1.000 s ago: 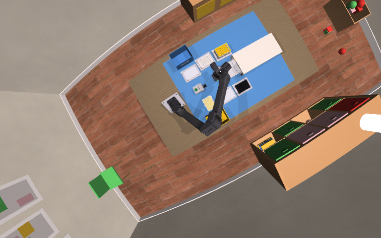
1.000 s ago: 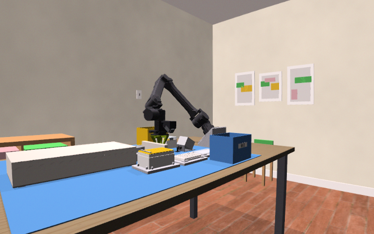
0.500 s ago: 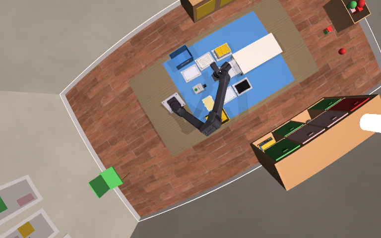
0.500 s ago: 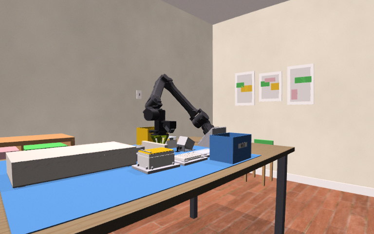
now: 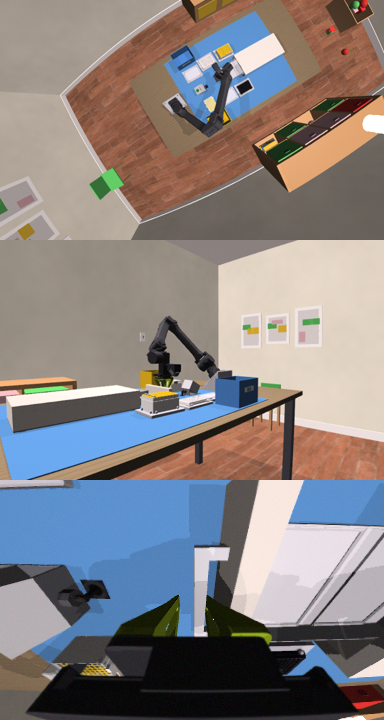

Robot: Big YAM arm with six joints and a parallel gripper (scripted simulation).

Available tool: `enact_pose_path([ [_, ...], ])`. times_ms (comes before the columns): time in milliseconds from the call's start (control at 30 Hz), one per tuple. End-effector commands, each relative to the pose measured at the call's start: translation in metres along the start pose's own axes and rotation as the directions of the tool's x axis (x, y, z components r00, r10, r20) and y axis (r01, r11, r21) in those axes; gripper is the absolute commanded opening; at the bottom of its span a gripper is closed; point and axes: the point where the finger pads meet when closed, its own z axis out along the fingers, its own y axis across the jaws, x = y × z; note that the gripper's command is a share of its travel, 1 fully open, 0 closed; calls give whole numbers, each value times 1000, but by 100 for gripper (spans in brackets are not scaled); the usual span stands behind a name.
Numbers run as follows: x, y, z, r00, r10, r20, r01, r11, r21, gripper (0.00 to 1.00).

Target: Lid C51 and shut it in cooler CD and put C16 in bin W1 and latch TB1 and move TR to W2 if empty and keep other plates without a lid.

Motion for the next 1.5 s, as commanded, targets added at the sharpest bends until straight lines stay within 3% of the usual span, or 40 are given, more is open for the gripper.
enact_pose_path([
  [0, -3, 6, -2, 1000, -1, 2, 1, 1000, -2, 30],
  [1233, -3, 6, -2, 1000, -1, 2, 1, 1000, -2, 30],
  [1300, -5, 5, -16, 1000, -9, 5, 9, 1000, 16, 30],
  [1433, -4, 5, -20, 1000, -7, 7, 6, 1000, 18, 30],
  [1467, -1, 7, -11, 1000, -1, 4, 1, 1000, -5, 30],
])
